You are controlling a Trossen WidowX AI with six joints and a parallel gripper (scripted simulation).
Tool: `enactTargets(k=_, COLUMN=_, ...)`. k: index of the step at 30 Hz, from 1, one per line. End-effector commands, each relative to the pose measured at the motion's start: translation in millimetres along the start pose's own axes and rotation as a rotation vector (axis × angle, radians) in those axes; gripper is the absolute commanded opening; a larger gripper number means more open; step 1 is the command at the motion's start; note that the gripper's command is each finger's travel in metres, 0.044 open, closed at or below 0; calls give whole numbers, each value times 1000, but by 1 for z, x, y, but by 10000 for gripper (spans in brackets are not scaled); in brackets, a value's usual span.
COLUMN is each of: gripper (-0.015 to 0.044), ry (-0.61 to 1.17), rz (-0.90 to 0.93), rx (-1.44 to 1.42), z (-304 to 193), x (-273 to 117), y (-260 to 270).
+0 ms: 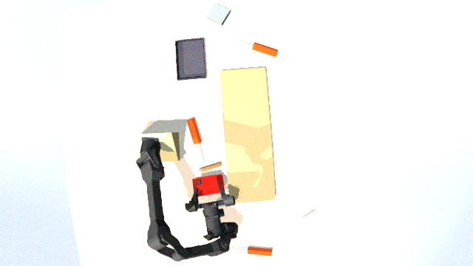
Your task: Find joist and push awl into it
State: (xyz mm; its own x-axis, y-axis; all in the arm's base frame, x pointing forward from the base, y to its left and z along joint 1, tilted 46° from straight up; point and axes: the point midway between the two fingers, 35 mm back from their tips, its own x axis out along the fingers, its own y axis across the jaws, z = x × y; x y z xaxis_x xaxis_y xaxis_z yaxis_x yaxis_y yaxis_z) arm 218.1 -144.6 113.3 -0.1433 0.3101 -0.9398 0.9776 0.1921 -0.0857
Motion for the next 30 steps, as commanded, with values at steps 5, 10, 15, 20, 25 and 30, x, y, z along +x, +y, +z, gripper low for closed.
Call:
enactTargets(k=5, gripper=381, ry=0, rz=0, rx=0, z=0, x=0, y=0)
enactTargets(k=10, gripper=381, ry=0, rz=0, rx=0, z=0, x=0, y=0)
enactTargets(k=15, gripper=440, ry=0, rz=0, rx=0, z=0, x=0, y=0)
enactTargets(k=20, gripper=440, ry=0, rz=0, rx=0, z=0, x=0, y=0)
enactTargets(k=25, gripper=440, ry=0, rz=0, rx=0, z=0, x=0, y=0)
enactTargets(k=30, gripper=440, ry=-3, rz=3, rx=2, z=0, x=-4, y=0)
